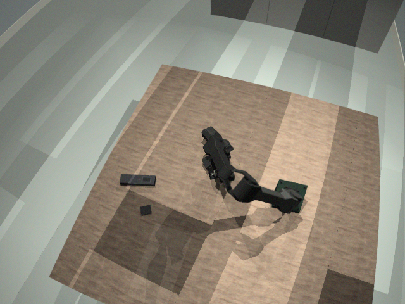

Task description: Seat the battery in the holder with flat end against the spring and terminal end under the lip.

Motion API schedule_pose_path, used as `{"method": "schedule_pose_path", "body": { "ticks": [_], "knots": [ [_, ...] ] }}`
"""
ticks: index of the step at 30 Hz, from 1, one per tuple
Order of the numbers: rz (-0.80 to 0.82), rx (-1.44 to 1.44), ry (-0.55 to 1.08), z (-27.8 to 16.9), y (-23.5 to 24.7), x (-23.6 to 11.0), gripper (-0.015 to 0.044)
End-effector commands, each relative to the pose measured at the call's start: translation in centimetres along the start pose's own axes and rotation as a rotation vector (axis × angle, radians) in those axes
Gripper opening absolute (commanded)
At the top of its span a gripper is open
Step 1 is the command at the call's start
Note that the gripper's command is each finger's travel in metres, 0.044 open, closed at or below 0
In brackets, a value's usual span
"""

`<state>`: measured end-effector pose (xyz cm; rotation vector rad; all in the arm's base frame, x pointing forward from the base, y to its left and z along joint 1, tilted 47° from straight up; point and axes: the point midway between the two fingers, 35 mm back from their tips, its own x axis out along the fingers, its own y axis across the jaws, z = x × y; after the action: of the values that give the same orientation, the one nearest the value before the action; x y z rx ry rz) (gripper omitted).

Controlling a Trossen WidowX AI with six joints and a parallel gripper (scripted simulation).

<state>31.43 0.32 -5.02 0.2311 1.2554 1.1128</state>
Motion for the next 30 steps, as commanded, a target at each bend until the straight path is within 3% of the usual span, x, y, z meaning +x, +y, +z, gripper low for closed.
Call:
{"method": "schedule_pose_path", "body": {
  "ticks": [1, 5, 21, 24, 30],
  "knots": [
    [0.0, -0.001, 0.0, -0.1, 0.0, 0.0, 0.0085],
    [0.0, -0.001, 0.0, -0.1, 0.0, 0.0, 0.0186],
    [0.0, 0.001, 0.0, 0.0, 0.1, -1.5, 0.0186],
    [0.003, 0.007, 0.0, -0.1, 0.2, -2.4, 0.0265],
    [-0.002, 0.003, 0.002, -0.1, 0.6, -7.6, 0.0423]
  ]
}}
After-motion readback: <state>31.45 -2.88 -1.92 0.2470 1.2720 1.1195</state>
